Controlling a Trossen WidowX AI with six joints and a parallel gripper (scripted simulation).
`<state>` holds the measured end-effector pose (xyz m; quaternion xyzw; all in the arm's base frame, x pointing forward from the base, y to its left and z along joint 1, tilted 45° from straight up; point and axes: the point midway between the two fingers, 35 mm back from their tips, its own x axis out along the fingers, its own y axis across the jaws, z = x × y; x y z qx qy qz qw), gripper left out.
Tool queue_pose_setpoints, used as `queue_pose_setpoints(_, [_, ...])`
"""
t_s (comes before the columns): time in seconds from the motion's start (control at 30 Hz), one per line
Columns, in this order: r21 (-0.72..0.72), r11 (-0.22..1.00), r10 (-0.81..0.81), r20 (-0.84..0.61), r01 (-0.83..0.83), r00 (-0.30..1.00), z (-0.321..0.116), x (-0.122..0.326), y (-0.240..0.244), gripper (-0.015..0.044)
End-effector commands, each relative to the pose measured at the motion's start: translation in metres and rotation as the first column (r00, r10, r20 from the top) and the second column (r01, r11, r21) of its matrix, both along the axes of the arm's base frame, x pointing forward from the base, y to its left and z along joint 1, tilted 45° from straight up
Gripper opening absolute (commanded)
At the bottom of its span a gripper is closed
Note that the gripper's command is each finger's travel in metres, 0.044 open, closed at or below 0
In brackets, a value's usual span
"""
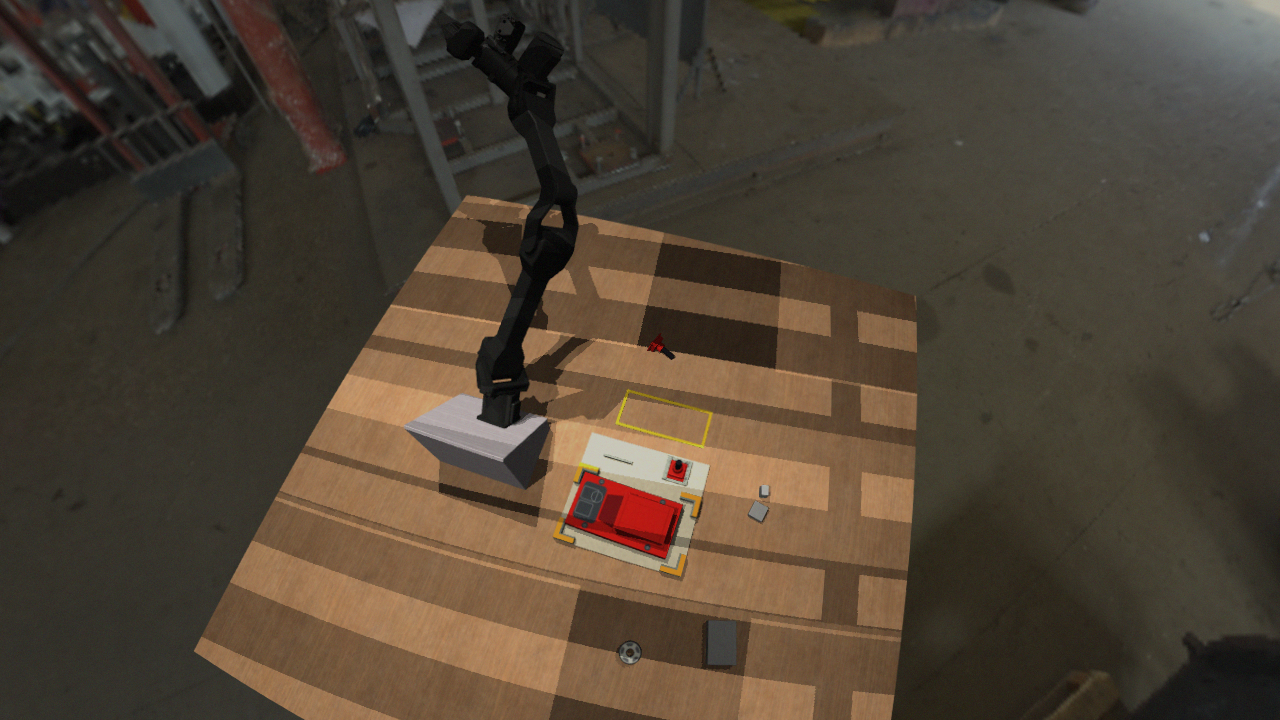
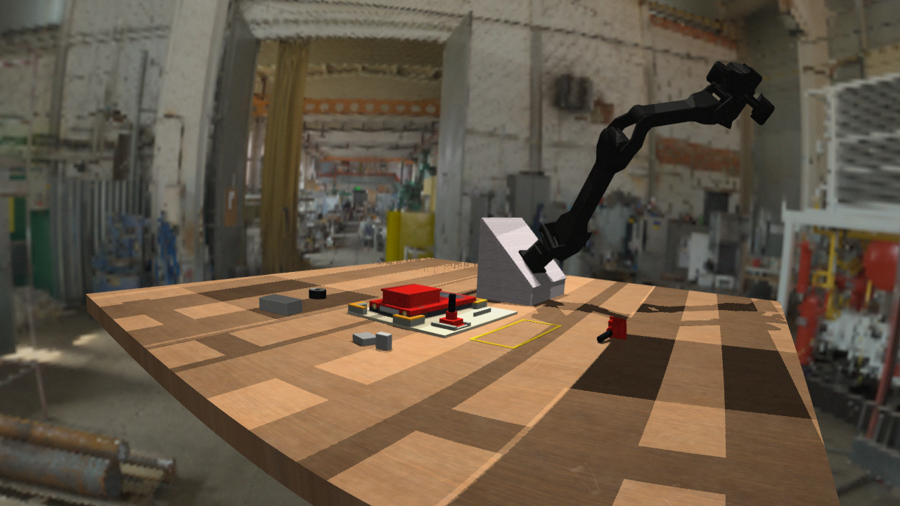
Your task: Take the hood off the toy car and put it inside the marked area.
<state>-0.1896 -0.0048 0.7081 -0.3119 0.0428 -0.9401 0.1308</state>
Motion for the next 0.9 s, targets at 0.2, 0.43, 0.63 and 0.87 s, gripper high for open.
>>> queue_pose_setpoints(0.2, [-0.01,0.994,-0.108,0.061,0.109,0.992,-0.013,-0.023,0.032,0.044])
queue_pose_setpoints(0.43, [-0.036,0.951,-0.297,0.162,0.306,0.941,-0.037,-0.044,0.098,0.044])
queue_pose_setpoints(0.63, [-0.057,0.882,-0.442,0.249,0.468,0.862,-0.061,-0.046,0.161,0.044])
queue_pose_setpoints(0.87, [-0.08,0.765,-0.578,0.352,0.639,0.736,-0.093,-0.028,0.236,0.044])
